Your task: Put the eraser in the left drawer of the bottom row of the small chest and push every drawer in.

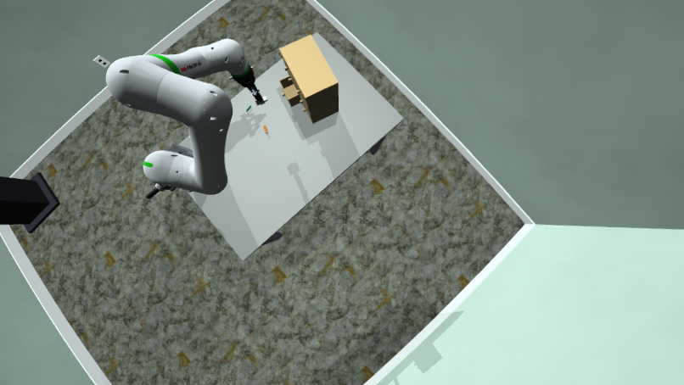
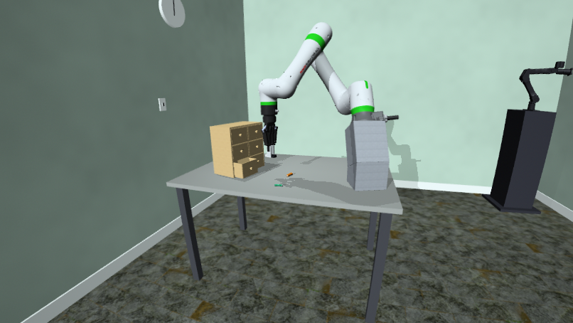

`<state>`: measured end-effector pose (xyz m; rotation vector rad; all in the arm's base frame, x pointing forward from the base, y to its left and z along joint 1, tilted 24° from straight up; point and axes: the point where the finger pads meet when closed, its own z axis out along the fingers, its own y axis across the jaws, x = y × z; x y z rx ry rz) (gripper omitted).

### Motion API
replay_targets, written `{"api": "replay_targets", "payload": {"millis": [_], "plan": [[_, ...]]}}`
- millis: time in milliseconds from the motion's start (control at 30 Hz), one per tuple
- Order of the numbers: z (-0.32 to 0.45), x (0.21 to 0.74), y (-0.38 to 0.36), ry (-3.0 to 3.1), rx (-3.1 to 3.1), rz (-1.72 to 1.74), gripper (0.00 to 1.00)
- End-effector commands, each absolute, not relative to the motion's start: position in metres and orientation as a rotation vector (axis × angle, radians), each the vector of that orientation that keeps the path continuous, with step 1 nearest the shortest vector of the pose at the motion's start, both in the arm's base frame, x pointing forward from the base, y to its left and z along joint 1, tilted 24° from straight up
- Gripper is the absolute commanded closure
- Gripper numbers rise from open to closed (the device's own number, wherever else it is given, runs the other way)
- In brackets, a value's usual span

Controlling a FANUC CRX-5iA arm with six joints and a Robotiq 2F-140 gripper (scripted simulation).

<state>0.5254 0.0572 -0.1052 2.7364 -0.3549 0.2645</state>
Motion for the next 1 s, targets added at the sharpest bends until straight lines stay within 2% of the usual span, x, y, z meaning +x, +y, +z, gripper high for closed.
{"api": "replay_targets", "payload": {"millis": [0, 967], "plan": [[-0.1051, 0.5256, 0.0573, -0.354, 2.735, 0.27, 0.89], [-0.1091, 0.5217, 0.0568, -0.291, 2.667, 0.577, 0.89]]}}
